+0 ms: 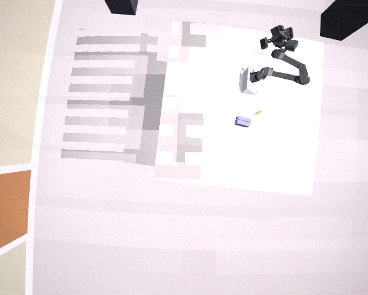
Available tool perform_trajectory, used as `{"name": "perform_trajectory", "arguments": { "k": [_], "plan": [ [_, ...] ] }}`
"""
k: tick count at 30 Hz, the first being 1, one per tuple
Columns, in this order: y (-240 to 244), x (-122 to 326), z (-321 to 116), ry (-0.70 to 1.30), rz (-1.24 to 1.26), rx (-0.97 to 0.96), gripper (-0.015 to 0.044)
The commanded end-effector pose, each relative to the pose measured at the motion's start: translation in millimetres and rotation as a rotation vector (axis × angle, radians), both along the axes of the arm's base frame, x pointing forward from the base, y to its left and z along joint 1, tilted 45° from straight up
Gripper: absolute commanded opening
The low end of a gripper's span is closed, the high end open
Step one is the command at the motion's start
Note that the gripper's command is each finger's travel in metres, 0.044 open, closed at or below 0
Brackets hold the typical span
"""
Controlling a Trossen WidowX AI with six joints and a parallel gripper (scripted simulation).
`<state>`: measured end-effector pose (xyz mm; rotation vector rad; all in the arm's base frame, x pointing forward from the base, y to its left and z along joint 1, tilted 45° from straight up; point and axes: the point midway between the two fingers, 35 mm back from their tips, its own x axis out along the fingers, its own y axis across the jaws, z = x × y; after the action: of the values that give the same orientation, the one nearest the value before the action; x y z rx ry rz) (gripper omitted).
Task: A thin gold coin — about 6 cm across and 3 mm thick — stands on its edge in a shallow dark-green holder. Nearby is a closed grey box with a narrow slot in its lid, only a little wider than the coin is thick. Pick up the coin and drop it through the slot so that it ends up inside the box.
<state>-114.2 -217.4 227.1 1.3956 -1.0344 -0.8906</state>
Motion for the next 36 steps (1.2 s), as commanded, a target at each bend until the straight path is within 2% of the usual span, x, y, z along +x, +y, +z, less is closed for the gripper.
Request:
{"name": "perform_trajectory", "arguments": {
  "k": [1, 9, 18, 25, 31, 36],
  "plan": [
    [-0.6, 0.5, 0.0, -0.001, 0.003, 0.0, 0.0374],
    [-39.9, 37.4, -0.1, -0.041, 0.172, 0.012, 0.0164],
    [-80.3, 95.1, -7.6, -0.089, 0.356, 0.092, 0.0161],
    [-103.5, 169.4, -19.6, -0.092, 0.547, 0.222, 0.0161],
    [-96.4, 236.5, -40.1, -0.033, 0.726, 0.355, 0.0161],
    [-62.5, 305.6, -63.0, 0.084, 0.94, 0.498, 0.0161]
  ]
}}
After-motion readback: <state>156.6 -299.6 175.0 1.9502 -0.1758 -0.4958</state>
